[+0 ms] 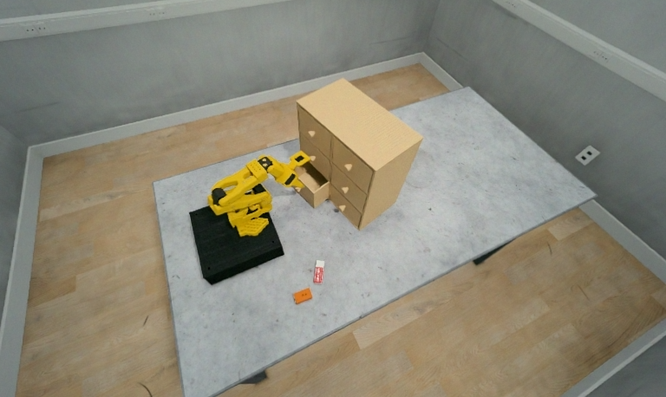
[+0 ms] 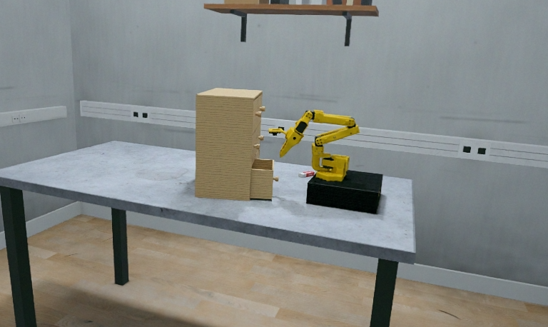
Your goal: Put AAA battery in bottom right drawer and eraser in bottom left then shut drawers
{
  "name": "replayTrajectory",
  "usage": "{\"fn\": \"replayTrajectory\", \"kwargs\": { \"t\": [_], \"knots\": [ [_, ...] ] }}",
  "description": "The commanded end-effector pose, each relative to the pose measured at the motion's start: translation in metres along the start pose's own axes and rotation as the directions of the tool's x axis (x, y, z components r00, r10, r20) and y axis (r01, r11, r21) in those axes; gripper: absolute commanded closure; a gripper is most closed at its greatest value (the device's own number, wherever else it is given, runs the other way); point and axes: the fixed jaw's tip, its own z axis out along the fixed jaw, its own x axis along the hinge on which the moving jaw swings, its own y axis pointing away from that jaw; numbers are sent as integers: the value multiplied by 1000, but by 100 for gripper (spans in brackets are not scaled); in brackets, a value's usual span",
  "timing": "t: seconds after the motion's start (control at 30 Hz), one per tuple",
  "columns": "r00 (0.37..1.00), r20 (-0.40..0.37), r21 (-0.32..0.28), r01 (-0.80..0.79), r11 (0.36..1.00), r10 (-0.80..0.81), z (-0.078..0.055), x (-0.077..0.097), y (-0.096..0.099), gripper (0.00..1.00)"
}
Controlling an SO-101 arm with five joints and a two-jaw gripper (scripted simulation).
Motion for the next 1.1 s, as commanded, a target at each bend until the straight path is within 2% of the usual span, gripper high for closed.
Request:
{"fn": "replayTrajectory", "kwargs": {
  "t": [0.0, 0.87, 1.07],
  "knots": [
    [1000, -4, 2, -13, 1000, 13, -1, -1, -1, 79],
    [1000, -4, 2, -13, 1000, 13, -1, -1, -1, 79],
    [982, 187, 13, -23, 1000, 20, -47, -33, -3, 77]
  ]
}}
